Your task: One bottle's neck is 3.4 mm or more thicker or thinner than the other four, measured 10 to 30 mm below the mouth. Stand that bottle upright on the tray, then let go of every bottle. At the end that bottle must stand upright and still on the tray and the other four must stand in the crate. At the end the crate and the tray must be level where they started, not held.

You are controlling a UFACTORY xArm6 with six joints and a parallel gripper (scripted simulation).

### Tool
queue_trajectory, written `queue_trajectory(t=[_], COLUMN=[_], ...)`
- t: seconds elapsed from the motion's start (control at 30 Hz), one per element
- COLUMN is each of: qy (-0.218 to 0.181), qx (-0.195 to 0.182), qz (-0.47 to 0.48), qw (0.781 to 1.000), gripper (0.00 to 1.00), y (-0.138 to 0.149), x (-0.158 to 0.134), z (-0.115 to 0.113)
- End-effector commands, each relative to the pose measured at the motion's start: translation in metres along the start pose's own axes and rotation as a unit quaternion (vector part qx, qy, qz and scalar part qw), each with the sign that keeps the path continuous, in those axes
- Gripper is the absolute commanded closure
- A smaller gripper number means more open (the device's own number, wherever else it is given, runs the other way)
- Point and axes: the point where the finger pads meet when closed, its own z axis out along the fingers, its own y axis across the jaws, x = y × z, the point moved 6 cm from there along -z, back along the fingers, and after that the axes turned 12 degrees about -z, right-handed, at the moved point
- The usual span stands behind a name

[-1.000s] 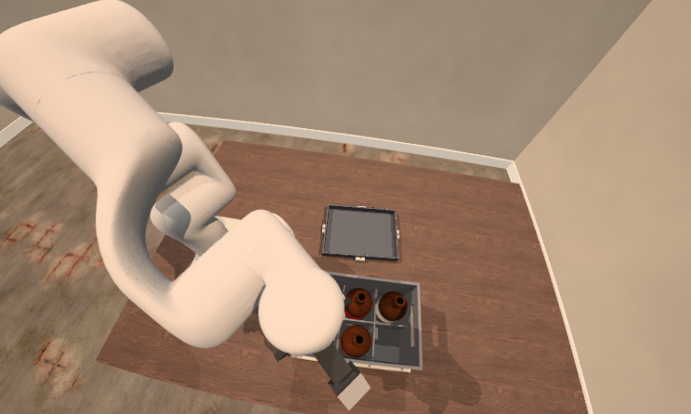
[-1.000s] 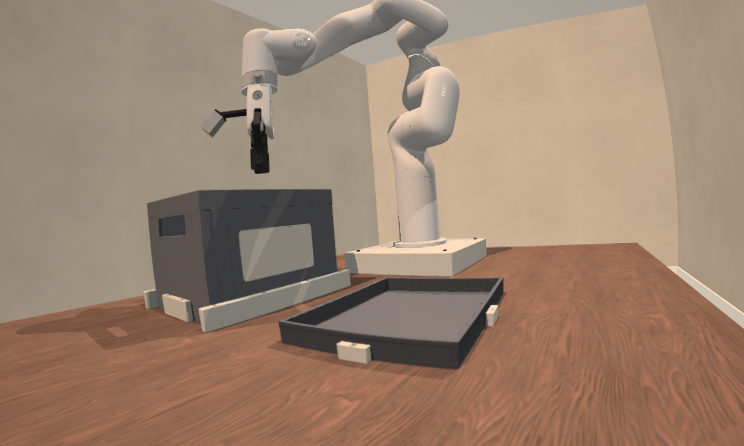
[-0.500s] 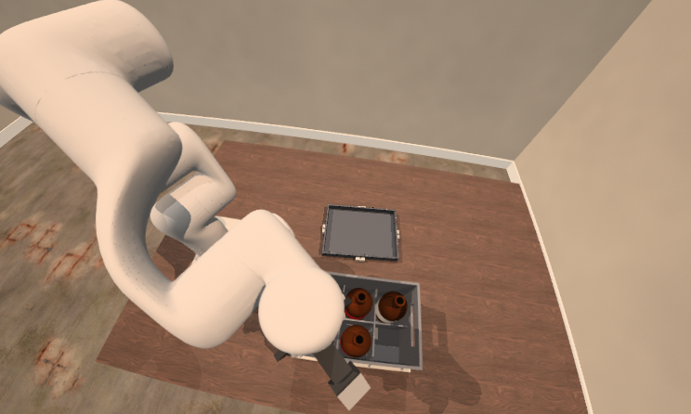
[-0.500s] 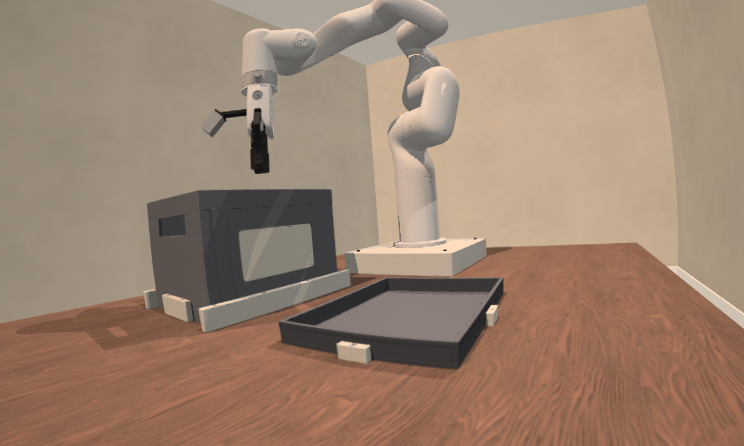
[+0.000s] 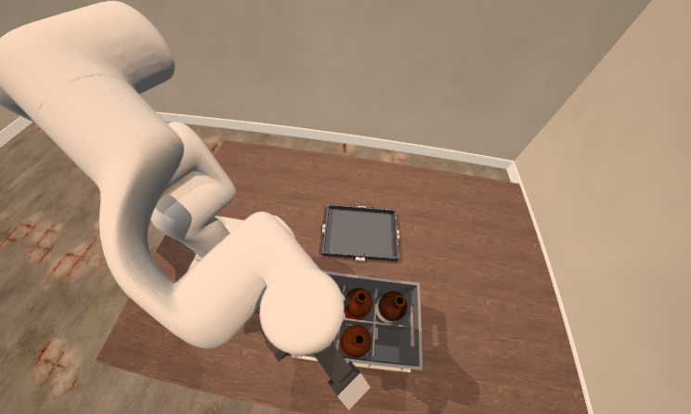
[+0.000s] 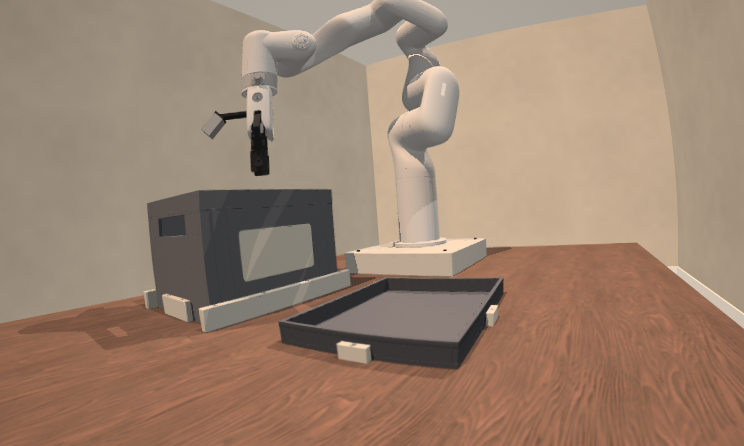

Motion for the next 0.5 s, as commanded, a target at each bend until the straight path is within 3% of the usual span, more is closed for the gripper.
queue_trajectory(t=[0.0,0.47], qy=[0.002,0.002], qx=[0.000,0.000], qz=[0.000,0.000], qw=[1.000,1.000], gripper=[0.35,0.35], y=[0.000,0.000], x=[0.001,0.001], z=[0.002,0.016])
